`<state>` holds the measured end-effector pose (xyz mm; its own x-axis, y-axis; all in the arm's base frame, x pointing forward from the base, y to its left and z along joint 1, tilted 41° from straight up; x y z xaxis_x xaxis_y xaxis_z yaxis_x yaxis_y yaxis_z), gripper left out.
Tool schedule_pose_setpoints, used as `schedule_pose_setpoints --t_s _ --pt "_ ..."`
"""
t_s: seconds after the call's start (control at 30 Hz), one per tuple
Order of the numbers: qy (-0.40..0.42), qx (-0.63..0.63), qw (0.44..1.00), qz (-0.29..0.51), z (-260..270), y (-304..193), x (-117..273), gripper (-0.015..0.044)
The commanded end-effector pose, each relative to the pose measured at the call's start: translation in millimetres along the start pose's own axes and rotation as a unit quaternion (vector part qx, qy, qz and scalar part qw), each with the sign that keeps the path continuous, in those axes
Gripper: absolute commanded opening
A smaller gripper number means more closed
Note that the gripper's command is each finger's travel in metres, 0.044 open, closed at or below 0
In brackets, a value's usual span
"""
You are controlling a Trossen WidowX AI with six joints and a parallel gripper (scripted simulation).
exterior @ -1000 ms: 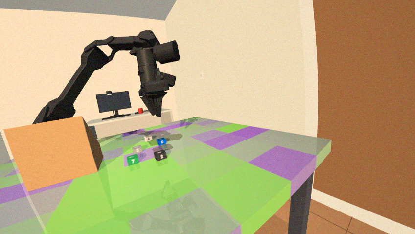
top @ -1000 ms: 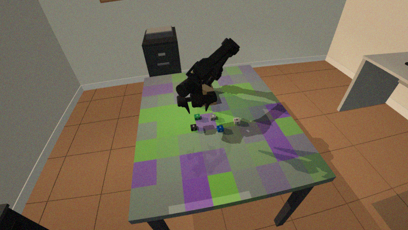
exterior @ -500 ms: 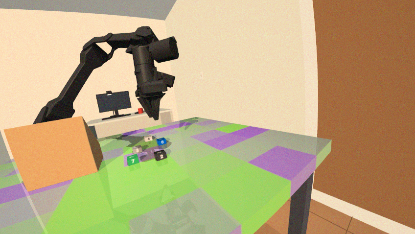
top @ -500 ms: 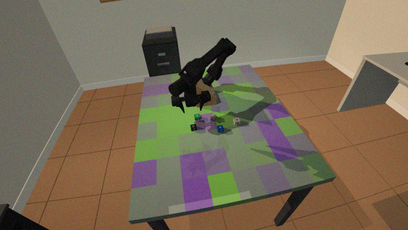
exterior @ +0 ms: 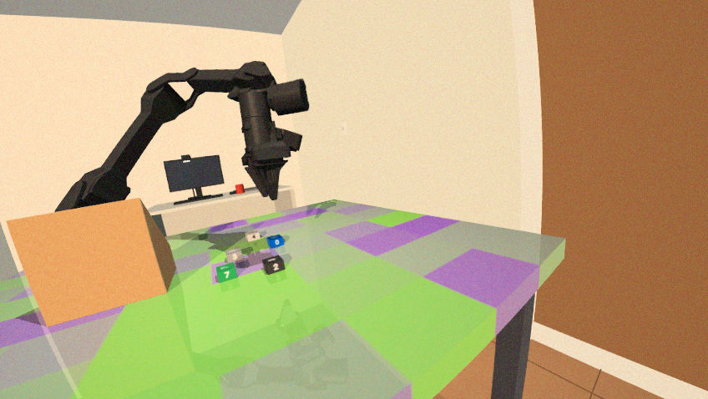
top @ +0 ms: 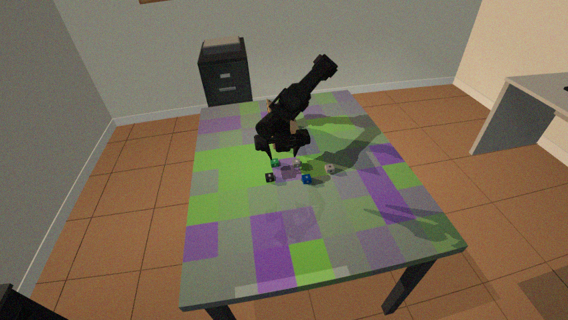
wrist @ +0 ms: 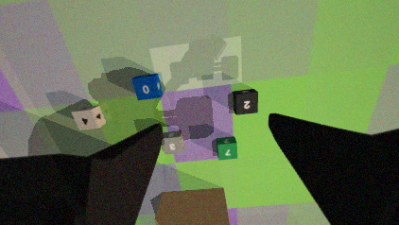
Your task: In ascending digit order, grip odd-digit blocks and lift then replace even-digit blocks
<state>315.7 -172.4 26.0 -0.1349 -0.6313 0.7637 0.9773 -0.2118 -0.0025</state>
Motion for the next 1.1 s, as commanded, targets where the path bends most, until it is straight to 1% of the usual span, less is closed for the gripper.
schedule_pose_setpoints --t_s 0.0,0.07,0.23,0.3,0.4,0.43,0.67,1.07 --pt "0.004 0.009 1.0 0.0 68 15 0 0.04" --pt "0.006 0.01 1.0 0.0 79 16 -1 0.04" --pt "0.005 0.01 1.0 0.0 79 17 -3 0.04" --pt "0.005 0.01 1.0 0.0 79 19 -24 0.04" --pt "0.006 0.01 1.0 0.0 80 18 -71 0.04" --pt "0.007 0.01 1.0 0.0 80 17 -79 0.04" --pt "0.007 0.01 1.0 0.0 81 16 -82 0.04" --pt "0.007 0.01 1.0 0.0 81 17 -101 0.04"
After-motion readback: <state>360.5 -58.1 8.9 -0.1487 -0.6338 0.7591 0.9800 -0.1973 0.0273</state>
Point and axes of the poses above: the point midway between the two fingers, 35 mm back from their tips, its own x axis back along the fingers, its own z axis across the jaws, y = z × x, the point moved 2 cm from there along x, back along the fingers, and after that the axes turned 2 degrees about -x, right-handed, at the moved point
